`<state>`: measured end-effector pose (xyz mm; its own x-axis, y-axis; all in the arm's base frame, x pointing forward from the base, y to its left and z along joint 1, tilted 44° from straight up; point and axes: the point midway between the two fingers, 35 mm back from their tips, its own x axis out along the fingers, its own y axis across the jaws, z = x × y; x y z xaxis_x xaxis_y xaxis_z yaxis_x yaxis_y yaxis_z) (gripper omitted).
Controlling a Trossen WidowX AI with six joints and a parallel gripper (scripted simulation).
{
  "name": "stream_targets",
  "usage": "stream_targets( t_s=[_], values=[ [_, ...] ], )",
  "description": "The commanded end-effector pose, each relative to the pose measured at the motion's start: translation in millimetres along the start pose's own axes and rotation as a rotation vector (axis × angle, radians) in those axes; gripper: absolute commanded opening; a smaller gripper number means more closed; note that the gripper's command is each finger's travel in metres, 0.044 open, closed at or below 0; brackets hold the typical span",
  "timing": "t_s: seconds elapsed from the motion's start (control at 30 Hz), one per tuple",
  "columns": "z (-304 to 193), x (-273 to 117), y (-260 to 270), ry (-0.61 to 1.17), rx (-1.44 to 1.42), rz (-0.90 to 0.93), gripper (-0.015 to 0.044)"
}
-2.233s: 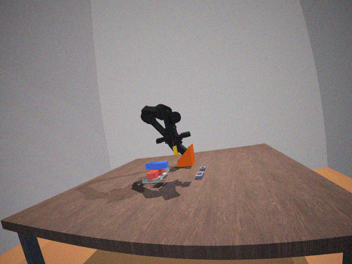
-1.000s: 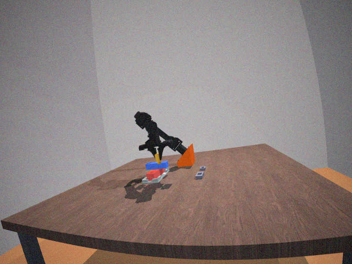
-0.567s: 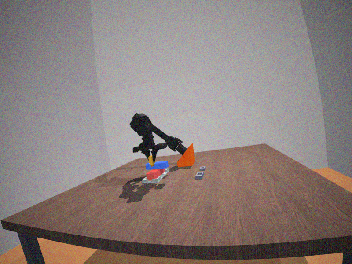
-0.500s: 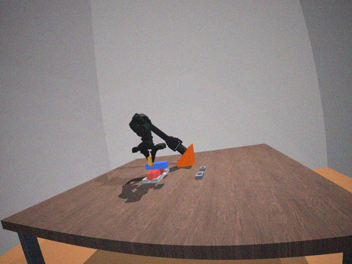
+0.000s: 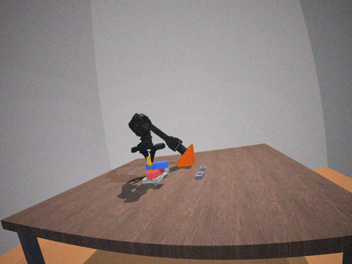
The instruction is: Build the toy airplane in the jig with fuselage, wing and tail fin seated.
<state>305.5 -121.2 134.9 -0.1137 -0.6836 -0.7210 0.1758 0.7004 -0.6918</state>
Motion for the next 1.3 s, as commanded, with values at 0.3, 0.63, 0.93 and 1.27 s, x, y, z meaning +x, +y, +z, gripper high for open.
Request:
stream_targets(
  t_s=[0.3, 0.63, 0.93, 1.27],
  values=[
    [1, -1, -2, -0.005, -0.002, -0.005, 0.0065],
    [2, 4, -3, -0.005, -0.002, -0.005, 0.0065],
    [2, 18, -3, -0.006, -0.001, -0.005, 0.0065],
    [2, 34, -4, -0.006, -0.001, -0.006, 0.0065]
  ],
)
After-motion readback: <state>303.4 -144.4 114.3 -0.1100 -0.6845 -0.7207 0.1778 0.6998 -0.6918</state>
